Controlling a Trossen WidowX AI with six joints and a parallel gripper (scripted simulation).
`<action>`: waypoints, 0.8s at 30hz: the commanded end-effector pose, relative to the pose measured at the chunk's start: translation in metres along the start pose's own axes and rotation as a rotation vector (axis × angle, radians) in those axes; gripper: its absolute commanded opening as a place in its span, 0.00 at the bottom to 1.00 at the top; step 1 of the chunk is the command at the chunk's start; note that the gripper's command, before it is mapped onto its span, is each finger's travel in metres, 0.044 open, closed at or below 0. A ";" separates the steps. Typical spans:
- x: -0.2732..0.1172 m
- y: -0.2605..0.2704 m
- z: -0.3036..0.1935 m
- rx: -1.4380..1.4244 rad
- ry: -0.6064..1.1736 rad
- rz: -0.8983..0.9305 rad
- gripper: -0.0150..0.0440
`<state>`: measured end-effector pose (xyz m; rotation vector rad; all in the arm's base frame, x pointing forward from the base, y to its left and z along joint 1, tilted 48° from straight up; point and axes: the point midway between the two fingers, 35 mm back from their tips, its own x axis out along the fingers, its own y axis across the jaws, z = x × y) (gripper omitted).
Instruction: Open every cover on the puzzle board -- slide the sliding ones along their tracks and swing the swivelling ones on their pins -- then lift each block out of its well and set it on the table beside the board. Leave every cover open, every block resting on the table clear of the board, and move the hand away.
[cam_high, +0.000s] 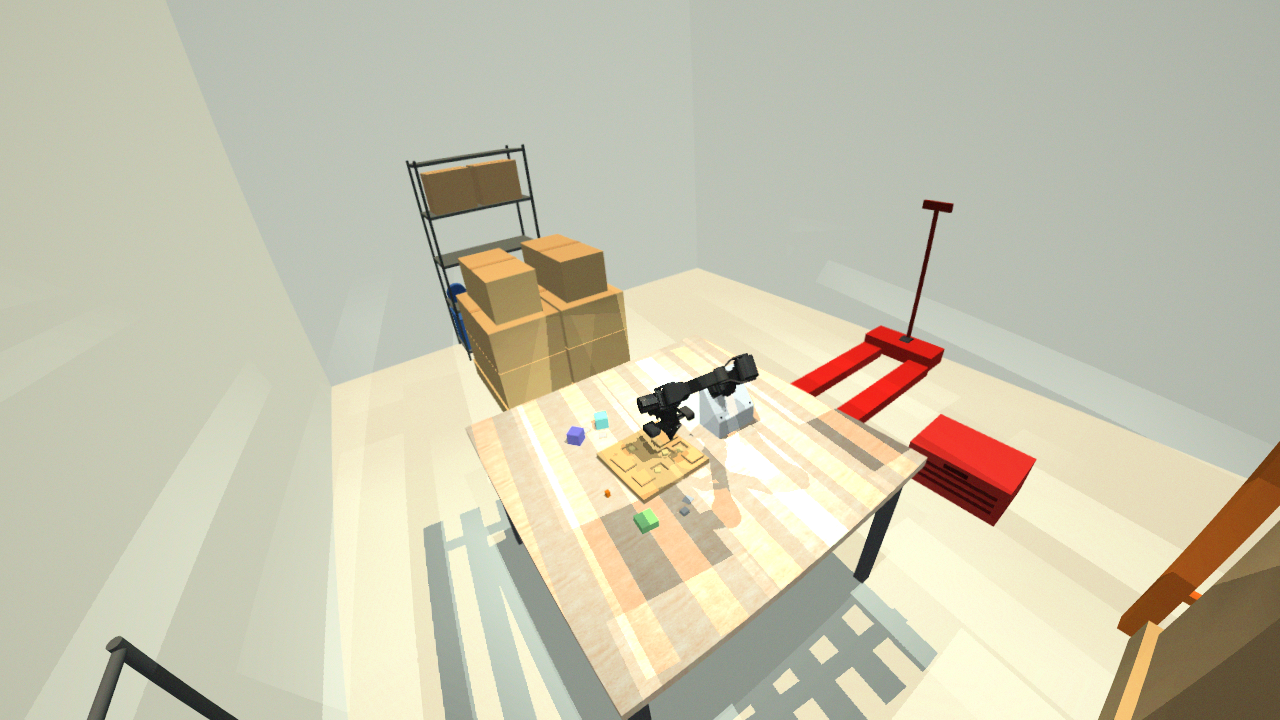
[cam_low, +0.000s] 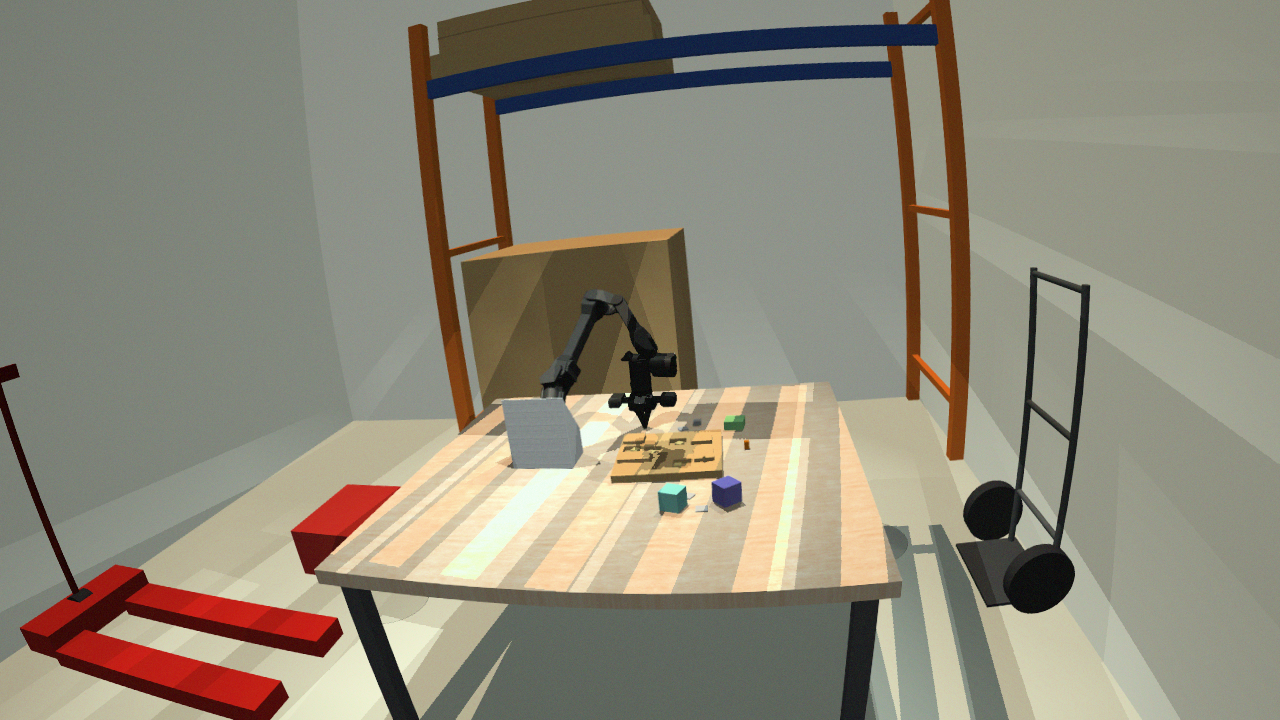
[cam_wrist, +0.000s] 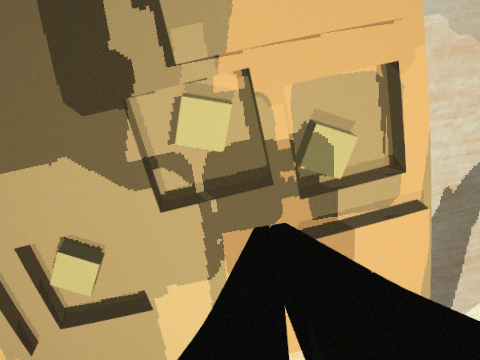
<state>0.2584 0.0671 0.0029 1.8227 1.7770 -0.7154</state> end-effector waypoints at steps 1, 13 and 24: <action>0.002 -0.039 -0.002 0.427 0.000 0.008 0.25; 0.003 -0.038 -0.004 0.437 0.000 0.008 0.25; 0.046 -0.037 -0.003 0.438 0.000 0.008 0.25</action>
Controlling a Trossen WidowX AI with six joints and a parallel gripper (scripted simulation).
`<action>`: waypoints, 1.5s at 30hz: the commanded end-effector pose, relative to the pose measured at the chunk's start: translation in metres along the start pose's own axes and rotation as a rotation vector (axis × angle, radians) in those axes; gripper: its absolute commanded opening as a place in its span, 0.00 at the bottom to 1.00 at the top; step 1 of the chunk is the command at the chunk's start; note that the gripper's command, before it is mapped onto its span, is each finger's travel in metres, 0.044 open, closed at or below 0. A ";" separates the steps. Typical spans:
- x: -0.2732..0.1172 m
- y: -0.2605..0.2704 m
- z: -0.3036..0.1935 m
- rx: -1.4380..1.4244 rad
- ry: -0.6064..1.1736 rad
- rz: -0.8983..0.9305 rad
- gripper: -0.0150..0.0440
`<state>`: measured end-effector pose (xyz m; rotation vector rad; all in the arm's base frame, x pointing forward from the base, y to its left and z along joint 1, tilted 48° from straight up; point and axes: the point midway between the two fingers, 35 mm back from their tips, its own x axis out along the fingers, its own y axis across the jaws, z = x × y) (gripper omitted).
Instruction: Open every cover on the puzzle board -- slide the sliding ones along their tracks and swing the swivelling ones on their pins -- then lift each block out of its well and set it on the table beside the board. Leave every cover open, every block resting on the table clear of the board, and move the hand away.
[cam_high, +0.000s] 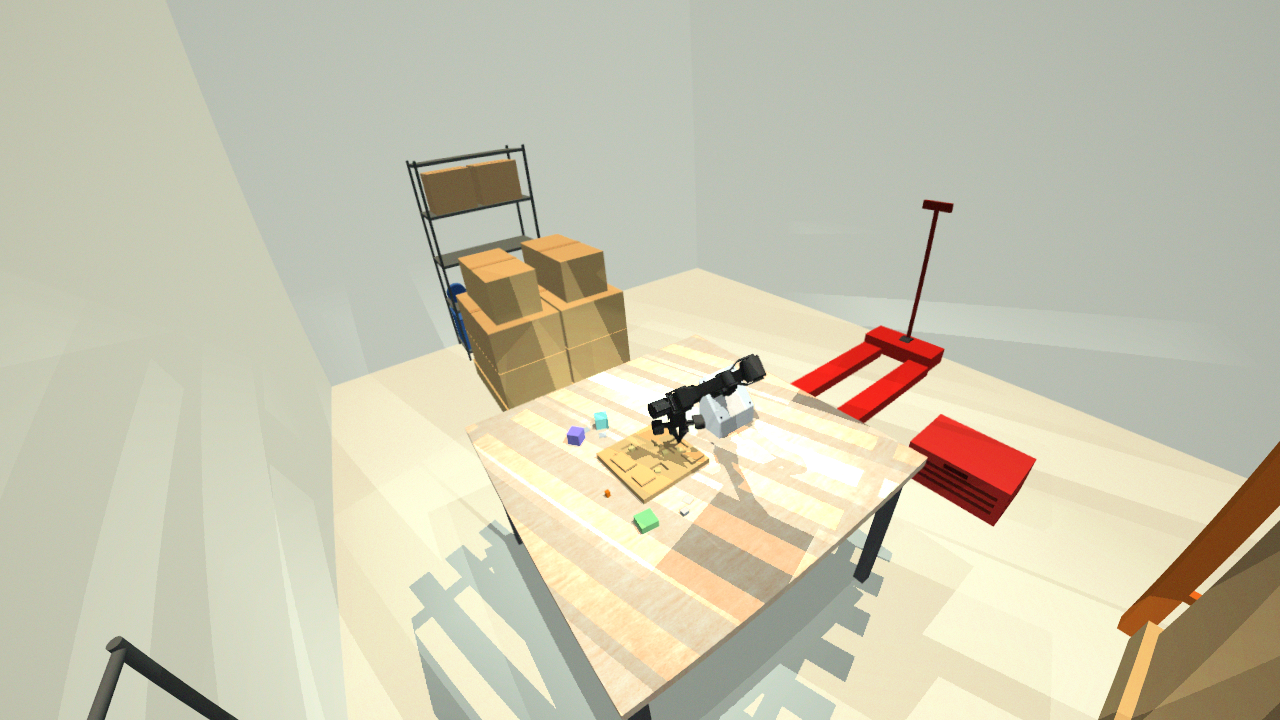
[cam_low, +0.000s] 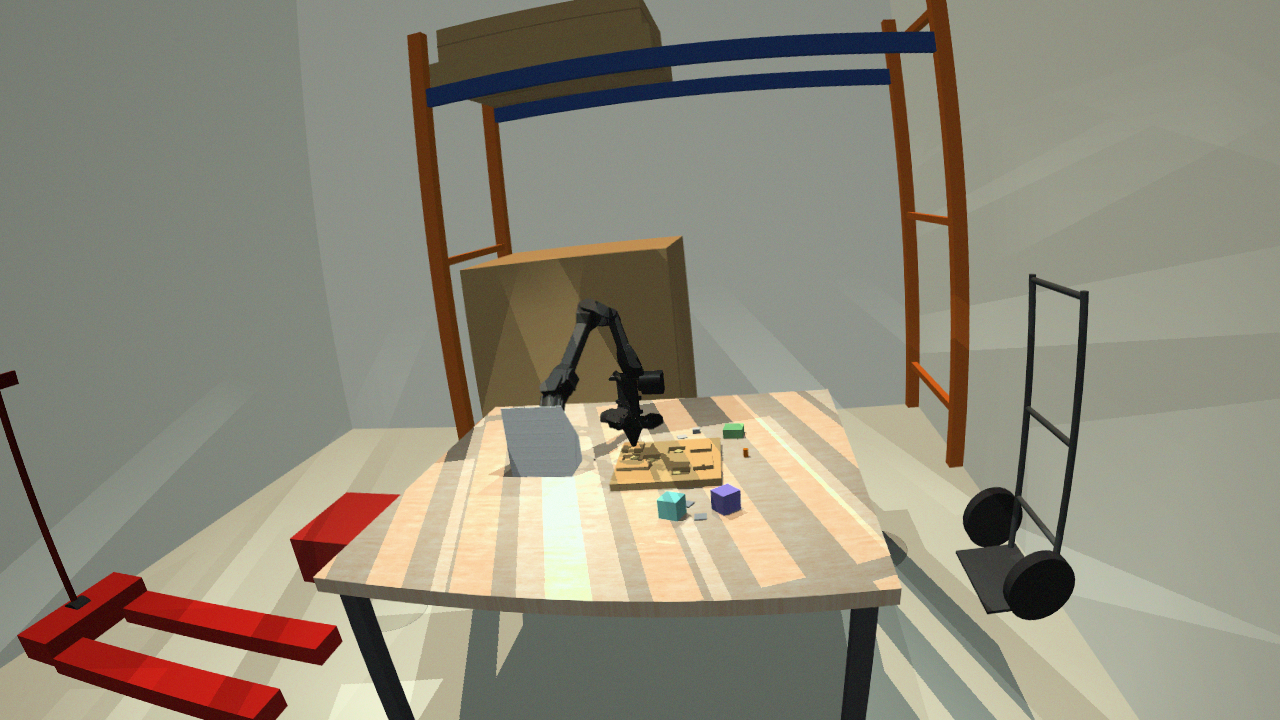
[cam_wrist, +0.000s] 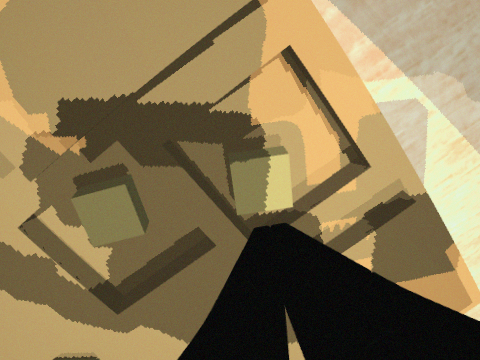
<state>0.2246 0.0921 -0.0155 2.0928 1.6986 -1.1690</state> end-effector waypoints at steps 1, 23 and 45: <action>0.019 -0.003 0.001 0.007 0.007 -0.007 0.25; 0.033 -0.003 0.002 -1.563 0.013 0.000 0.25; 0.033 -0.003 0.002 -1.563 0.013 0.000 0.25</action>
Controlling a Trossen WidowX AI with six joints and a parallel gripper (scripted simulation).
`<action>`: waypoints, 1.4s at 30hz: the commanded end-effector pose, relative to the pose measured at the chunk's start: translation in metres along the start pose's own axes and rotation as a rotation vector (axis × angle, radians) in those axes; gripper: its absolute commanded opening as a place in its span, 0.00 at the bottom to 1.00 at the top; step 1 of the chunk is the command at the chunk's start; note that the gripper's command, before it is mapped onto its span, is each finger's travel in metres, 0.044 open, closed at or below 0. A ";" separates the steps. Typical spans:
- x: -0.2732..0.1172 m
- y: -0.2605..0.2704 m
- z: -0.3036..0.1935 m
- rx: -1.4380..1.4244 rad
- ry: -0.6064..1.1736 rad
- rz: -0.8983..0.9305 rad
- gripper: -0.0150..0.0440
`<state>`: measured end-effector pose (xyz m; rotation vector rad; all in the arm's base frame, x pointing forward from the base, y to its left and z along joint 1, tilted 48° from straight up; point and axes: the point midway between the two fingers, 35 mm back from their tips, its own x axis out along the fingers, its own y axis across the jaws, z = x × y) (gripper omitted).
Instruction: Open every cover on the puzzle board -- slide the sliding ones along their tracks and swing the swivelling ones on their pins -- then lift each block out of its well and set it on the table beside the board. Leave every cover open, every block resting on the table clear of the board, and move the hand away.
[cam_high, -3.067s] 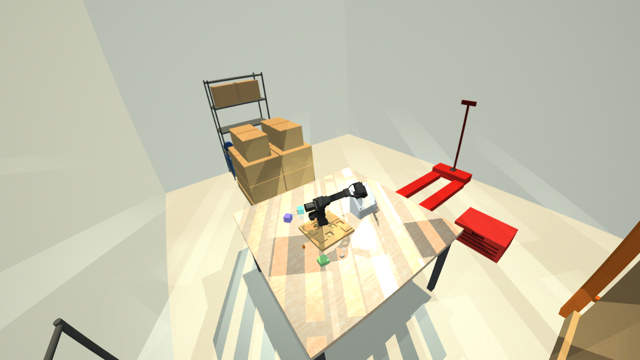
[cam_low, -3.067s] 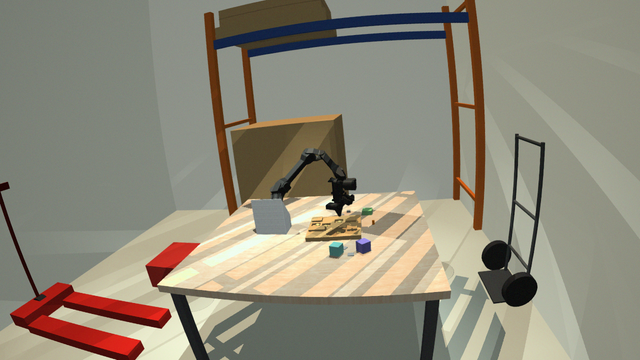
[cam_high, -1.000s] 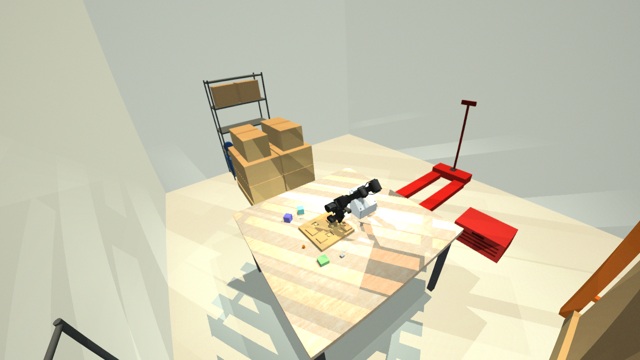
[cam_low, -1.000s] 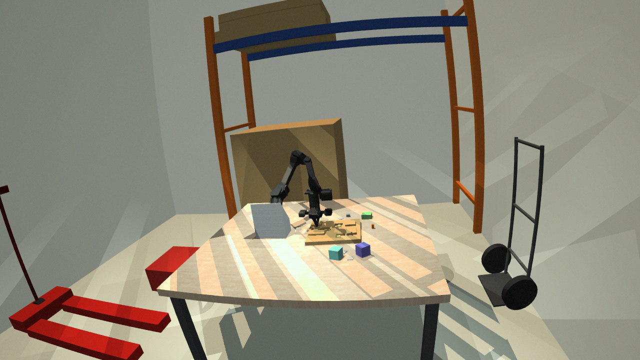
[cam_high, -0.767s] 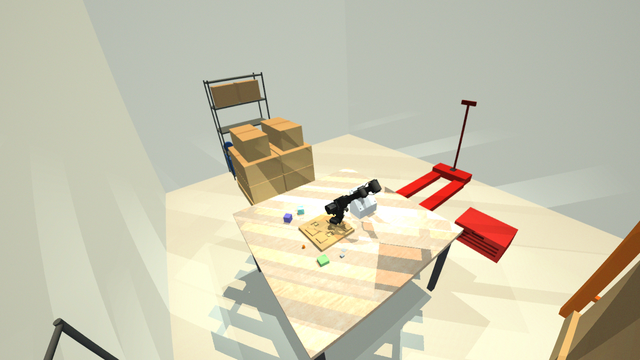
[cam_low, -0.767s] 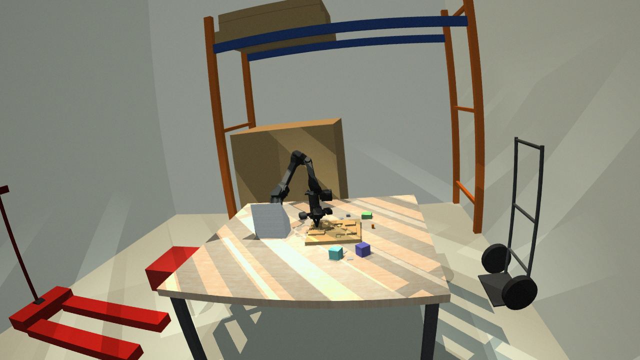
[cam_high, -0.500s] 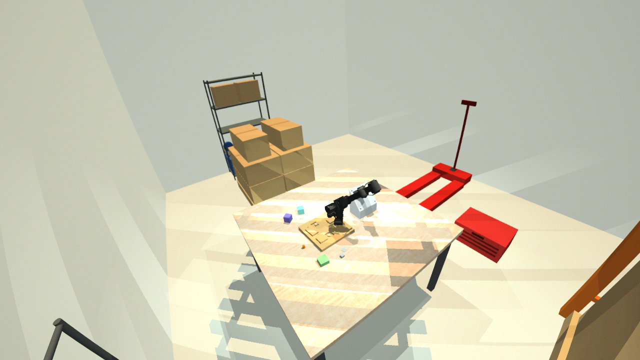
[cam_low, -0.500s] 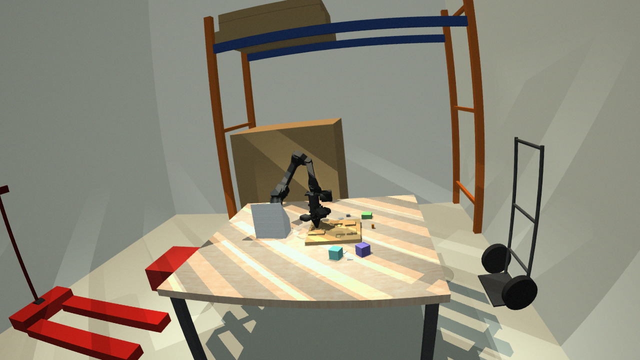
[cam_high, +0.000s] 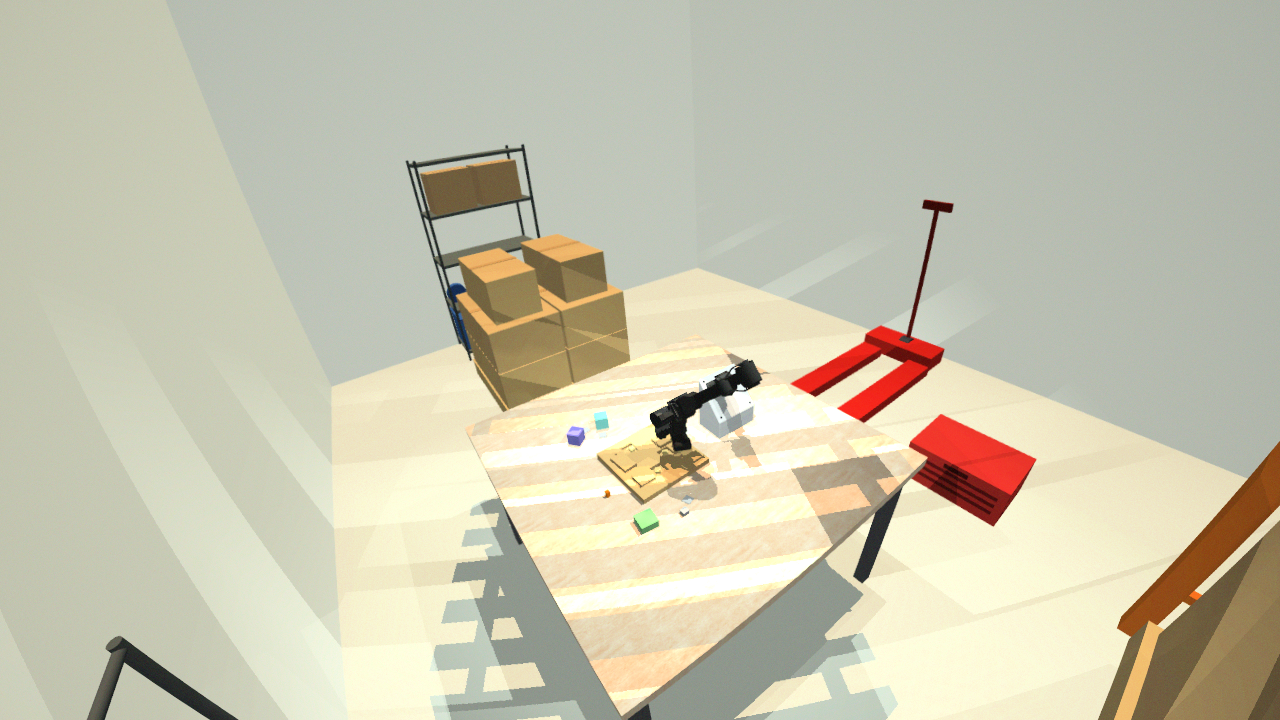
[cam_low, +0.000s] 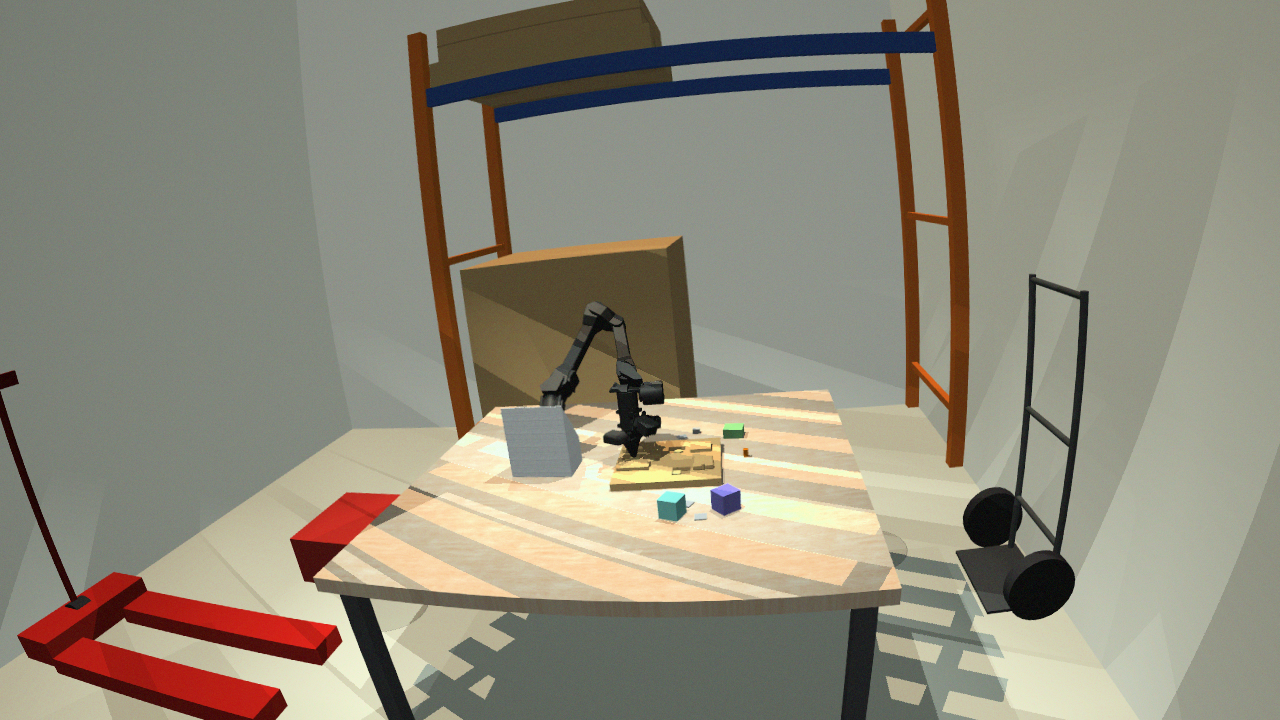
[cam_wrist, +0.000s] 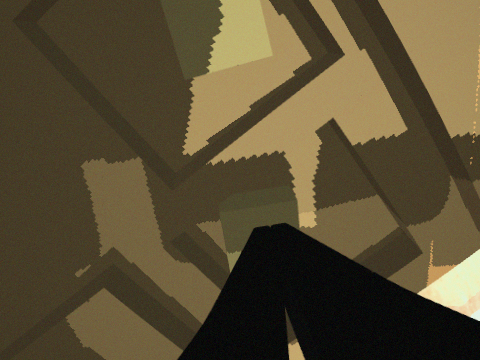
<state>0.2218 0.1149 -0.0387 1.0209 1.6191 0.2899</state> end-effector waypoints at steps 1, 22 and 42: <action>0.000 0.001 0.000 -0.009 0.002 0.005 0.25; 0.004 -0.010 -0.004 -0.008 0.002 0.005 0.25; 0.005 -0.012 -0.005 -0.011 0.002 0.005 0.25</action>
